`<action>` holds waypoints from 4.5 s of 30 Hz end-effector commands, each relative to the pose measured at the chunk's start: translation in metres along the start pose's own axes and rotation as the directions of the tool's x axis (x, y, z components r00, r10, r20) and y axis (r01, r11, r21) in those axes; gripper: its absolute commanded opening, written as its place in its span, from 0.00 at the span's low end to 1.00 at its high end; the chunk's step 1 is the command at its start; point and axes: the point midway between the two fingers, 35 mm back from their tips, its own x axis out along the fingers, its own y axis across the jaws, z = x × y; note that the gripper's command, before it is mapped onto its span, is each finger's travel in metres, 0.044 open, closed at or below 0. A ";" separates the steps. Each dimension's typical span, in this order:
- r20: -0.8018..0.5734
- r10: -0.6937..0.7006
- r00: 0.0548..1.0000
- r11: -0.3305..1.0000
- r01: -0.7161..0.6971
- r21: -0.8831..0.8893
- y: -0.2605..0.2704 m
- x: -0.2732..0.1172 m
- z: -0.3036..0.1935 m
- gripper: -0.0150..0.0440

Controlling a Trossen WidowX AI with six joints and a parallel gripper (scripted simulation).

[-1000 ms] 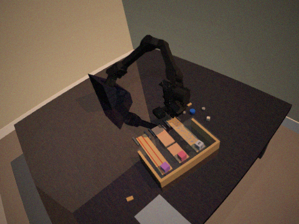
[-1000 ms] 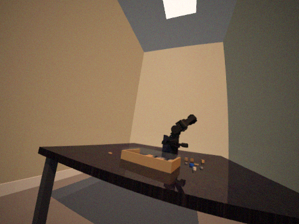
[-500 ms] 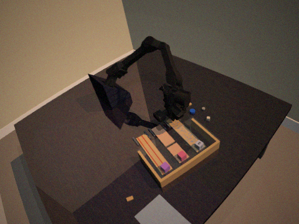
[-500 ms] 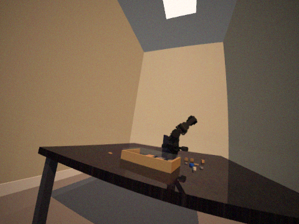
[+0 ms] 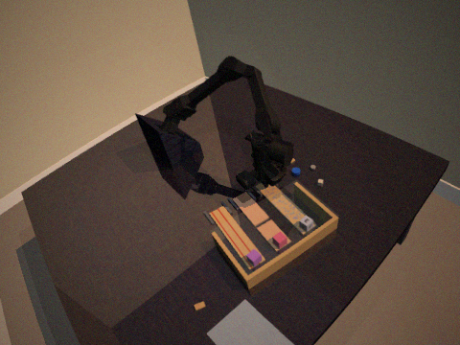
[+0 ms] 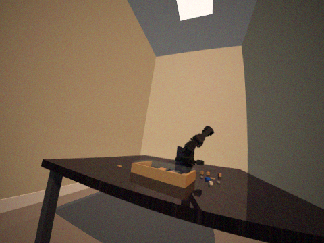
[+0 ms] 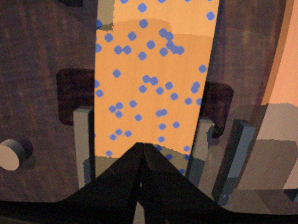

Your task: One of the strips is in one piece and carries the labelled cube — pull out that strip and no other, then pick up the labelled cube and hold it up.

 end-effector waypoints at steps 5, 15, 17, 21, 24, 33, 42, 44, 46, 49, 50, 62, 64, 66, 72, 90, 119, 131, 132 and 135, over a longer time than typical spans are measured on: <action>-0.002 -0.003 1.000 1.000 0.003 0.003 0.000 0.002 -0.001 0.25; -0.002 -0.003 1.000 1.000 0.003 0.003 0.000 0.003 -0.001 0.25; -0.002 -0.003 1.000 1.000 0.003 0.003 0.000 0.003 -0.001 0.25; -0.002 -0.003 1.000 1.000 0.003 0.003 0.000 0.003 -0.001 0.25; -0.002 -0.003 1.000 1.000 0.003 0.003 0.000 0.003 -0.001 0.25; -0.002 -0.003 1.000 1.000 0.003 0.003 0.000 0.004 0.000 0.25; -0.002 -0.003 1.000 1.000 0.003 0.003 0.000 0.005 0.000 0.25; -0.002 -0.003 1.000 1.000 0.003 0.003 0.000 0.005 0.000 0.25; -0.002 -0.003 1.000 1.000 0.003 0.003 0.000 0.005 0.000 0.25; -0.002 -0.003 1.000 1.000 0.003 0.003 0.000 0.006 0.001 0.25; -0.002 -0.003 1.000 1.000 0.003 0.003 0.000 0.006 0.001 0.25; -0.002 -0.003 1.000 1.000 0.003 0.003 0.001 0.007 0.003 0.25; -0.002 -0.003 1.000 1.000 0.003 0.003 0.001 0.007 0.003 0.25; -0.001 -0.003 1.000 1.000 0.003 0.003 0.001 0.007 0.004 0.25; -0.001 -0.003 1.000 1.000 0.003 0.003 0.002 0.008 0.004 0.25; -0.002 -0.003 1.000 1.000 0.003 0.004 0.001 0.009 -0.023 0.25; -0.004 -0.003 1.000 1.000 0.003 0.006 0.001 0.010 -0.067 0.25; -0.005 -0.003 1.000 1.000 0.003 0.006 0.000 0.010 -0.085 0.25; -0.005 -0.003 1.000 1.000 0.003 0.006 0.000 0.010 -0.087 0.25; -0.005 -0.003 1.000 1.000 0.003 0.006 0.000 0.010 -0.091 0.25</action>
